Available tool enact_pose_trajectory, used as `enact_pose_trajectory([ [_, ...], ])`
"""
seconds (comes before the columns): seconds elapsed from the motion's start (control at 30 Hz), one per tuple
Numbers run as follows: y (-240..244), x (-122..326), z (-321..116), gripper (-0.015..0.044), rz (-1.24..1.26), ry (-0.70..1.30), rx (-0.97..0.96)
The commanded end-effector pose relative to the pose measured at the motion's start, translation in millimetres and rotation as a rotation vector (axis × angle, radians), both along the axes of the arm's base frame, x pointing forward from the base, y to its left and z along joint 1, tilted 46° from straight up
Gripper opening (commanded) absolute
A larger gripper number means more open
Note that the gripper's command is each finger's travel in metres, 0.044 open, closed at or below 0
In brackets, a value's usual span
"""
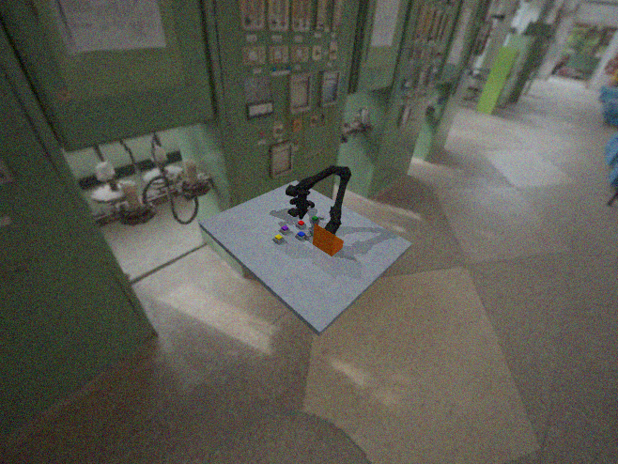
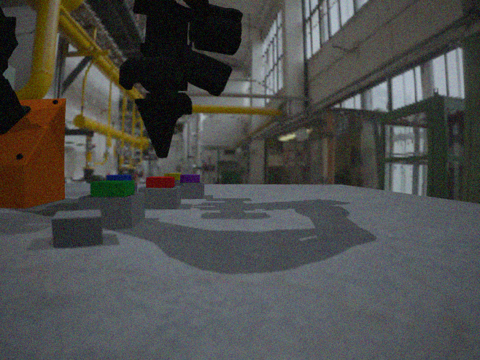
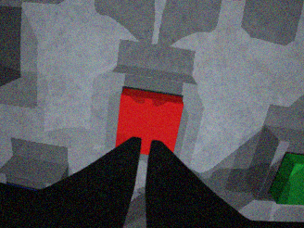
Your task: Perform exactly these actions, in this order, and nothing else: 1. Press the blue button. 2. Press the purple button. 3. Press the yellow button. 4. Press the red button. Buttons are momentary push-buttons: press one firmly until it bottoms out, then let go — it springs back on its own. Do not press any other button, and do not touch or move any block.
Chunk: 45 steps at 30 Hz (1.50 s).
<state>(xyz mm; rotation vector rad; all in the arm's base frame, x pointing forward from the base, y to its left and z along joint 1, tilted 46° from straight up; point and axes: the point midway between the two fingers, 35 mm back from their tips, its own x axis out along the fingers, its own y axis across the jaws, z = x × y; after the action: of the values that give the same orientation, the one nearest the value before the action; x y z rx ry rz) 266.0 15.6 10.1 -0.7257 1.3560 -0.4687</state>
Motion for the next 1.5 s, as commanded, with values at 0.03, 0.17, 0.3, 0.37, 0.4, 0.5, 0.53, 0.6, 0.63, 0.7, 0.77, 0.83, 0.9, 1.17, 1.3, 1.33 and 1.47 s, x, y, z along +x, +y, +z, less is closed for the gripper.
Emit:
enact_pose_trajectory([
  [0.03, -7.3, 0.4, -6.8, 0.0020, 0.006, 0.007, -0.007],
  [0.17, -11.7, 1.6, -11.3, 0.0020, 0.006, 0.007, -0.007],
  [0.3, -16.2, 2.6, -15.7, 0.0020, 0.006, 0.007, -0.008],
  [0.37, -18.5, 3.1, -17.9, 0.0020, 0.006, 0.007, -0.008],
  [0.4, -19.6, 3.3, -19.0, 0.0020, 0.006, 0.007, -0.008],
  [0.5, -23.1, 3.9, -22.1, 0.0020, 0.006, 0.007, -0.009],
  [0.53, -24.0, 4.0, -23.0, 0.0020, 0.006, 0.007, -0.009],
  [0.6, -24.7, 4.1, -23.5, 0.0020, 0.006, 0.006, -0.009],
  [0.63, -24.8, 4.1, -23.6, 0.0020, 0.006, 0.006, -0.009],
  [0.7, -24.8, 4.1, -23.6, 0.0020, 0.006, 0.006, -0.009],
  [0.77, -24.8, 4.1, -23.6, 0.0020, 0.006, 0.006, -0.009],
  [0.83, -24.8, 4.1, -23.6, 0.0020, 0.006, 0.006, -0.009],
  [0.9, -24.8, 4.1, -23.6, 0.0020, 0.006, 0.006, -0.009],
  [1.17, -22.2, 4.0, -21.9, 0.0020, 0.001, 0.003, -0.004],
  [1.3, -0.3, -1.8, 0.7, 0.0020, 0.006, 0.007, -0.007],
  [1.33, -0.3, -1.8, 0.7, 0.0020, 0.006, 0.007, -0.007],
  [1.47, 4.8, -0.5, -1.3, 0.0073, 0.008, 0.007, -0.004],
])
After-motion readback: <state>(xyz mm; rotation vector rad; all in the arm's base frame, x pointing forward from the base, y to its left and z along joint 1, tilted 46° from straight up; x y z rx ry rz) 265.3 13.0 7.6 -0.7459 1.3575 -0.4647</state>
